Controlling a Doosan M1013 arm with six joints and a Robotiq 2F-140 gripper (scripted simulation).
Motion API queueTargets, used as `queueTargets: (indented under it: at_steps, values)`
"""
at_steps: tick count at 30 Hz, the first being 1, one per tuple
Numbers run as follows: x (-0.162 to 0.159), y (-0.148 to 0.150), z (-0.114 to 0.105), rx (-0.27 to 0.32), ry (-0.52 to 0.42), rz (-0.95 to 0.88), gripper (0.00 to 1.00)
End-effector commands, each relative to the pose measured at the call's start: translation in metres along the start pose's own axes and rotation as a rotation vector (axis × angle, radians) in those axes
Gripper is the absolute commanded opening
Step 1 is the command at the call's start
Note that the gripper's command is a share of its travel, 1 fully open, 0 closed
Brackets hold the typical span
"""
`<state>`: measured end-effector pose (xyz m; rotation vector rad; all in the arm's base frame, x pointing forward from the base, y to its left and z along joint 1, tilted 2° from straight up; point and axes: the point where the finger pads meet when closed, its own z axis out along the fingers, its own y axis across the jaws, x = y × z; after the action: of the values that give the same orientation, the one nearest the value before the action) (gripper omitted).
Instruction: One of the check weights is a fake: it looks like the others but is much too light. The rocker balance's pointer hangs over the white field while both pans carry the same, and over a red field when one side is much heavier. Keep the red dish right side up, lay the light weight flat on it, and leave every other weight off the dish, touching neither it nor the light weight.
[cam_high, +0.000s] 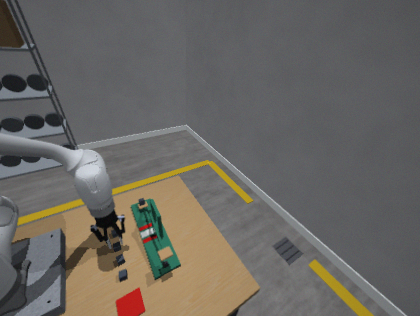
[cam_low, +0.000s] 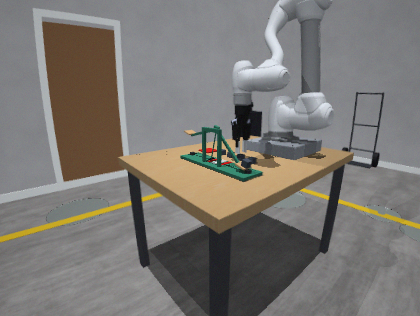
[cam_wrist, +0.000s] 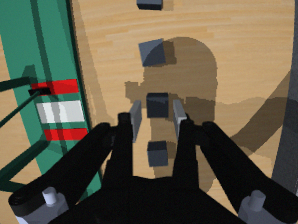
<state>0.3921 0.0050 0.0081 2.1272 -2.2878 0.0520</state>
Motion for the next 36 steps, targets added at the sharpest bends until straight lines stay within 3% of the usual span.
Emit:
queueTargets:
  at_steps: [1,22,36]
  values:
    - [0.000,0.000,0.001,0.000,0.000,0.000,0.35]
    - [0.000,0.000,0.034,0.000,0.000,0.000,0.35]
    - [0.000,0.000,0.036,0.000,0.000,0.000,0.35]
